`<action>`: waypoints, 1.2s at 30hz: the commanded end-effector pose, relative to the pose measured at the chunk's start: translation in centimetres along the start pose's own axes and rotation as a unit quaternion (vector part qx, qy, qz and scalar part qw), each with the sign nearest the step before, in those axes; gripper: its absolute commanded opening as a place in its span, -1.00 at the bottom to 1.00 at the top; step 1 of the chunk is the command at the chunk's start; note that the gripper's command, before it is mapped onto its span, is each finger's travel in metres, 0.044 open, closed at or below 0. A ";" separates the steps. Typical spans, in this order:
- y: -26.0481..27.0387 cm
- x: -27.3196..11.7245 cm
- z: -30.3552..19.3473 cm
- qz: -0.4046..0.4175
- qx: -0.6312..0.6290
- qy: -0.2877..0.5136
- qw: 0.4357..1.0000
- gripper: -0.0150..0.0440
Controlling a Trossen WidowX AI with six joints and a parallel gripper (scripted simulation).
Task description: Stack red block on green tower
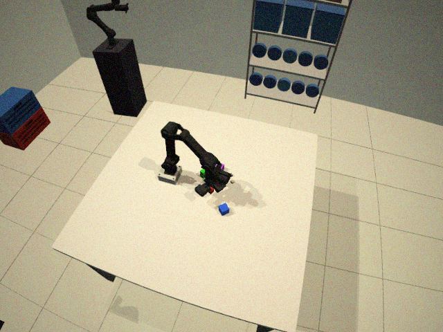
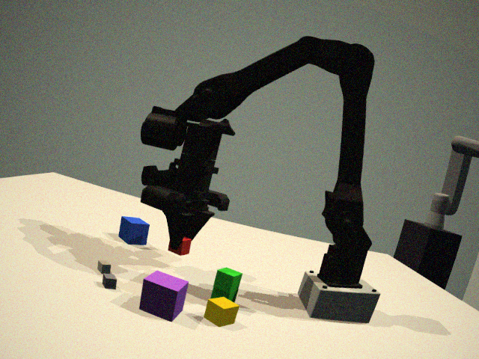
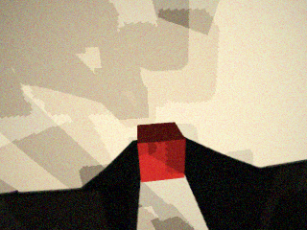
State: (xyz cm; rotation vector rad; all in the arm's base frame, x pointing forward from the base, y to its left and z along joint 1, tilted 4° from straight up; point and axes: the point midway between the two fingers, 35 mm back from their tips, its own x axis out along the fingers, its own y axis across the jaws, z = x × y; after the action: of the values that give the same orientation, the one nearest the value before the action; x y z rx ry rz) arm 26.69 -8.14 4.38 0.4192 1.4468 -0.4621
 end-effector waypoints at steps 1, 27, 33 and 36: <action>0.1 -2.1 0.1 0.003 0.000 -0.004 1.000 -0.49; 1.5 -9.0 -1.6 0.004 0.000 -0.003 1.000 -0.49; 3.2 -9.1 -4.1 0.005 0.000 -0.001 1.000 -0.49; 3.9 -9.1 -5.3 0.005 0.000 -0.001 1.000 -0.49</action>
State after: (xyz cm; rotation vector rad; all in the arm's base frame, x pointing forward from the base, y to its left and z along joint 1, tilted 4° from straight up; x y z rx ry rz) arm 24.45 -2.45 13.20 0.4238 1.4377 -0.4459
